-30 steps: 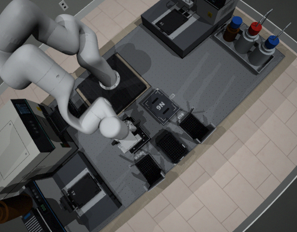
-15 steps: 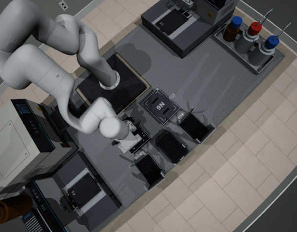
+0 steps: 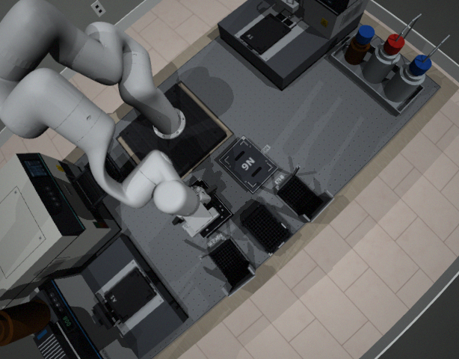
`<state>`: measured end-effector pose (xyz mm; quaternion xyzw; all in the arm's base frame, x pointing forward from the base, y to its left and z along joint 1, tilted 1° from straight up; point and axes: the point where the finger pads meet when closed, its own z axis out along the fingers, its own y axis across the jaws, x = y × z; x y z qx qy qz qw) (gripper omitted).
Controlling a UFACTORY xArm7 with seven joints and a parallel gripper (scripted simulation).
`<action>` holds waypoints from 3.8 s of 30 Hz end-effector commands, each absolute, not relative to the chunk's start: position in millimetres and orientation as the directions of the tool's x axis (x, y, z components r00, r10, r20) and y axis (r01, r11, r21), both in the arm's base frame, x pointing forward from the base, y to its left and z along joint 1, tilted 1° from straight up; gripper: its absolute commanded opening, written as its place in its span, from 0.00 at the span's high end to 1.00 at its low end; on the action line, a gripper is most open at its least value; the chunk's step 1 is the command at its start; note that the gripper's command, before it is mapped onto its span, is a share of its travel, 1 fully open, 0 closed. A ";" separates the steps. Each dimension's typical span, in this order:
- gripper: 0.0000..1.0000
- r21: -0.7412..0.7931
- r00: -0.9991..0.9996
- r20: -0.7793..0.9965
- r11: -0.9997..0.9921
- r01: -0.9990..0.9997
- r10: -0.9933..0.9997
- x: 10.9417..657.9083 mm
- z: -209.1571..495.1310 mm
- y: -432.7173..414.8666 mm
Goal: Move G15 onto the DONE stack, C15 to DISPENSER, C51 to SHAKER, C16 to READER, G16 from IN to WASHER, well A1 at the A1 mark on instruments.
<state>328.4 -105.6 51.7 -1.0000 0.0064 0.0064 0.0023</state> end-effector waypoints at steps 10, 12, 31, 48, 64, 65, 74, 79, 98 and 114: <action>1.00 -0.003 1.000 -0.009 -1.000 -0.013 -0.012 330.1 56.4 -106.1; 1.00 -0.003 1.000 -0.009 -1.000 -0.013 -0.012 330.1 57.1 -106.1; 1.00 -0.003 1.000 -0.009 -1.000 -0.013 -0.012 330.1 62.8 -106.1; 1.00 -0.003 1.000 -0.009 -1.000 -0.013 -0.013 330.3 74.6 -106.2; 1.00 -0.003 1.000 -0.009 -1.000 -0.013 -0.013 330.5 93.3 -106.2; 1.00 -0.003 1.000 -0.009 -1.000 -0.013 -0.013 330.5 94.6 -106.2; 1.00 -0.003 1.000 -0.009 -1.000 -0.013 -0.013 330.6 104.0 -106.3; 1.00 -0.003 1.000 -0.009 -1.000 -0.013 -0.013 330.7 110.7 -106.3; 1.00 -0.003 1.000 -0.009 -1.000 -0.013 -0.013 331.0 133.5 -106.4; 1.00 -0.003 1.000 -0.009 -1.000 -0.013 -0.013 331.1 152.2 -106.4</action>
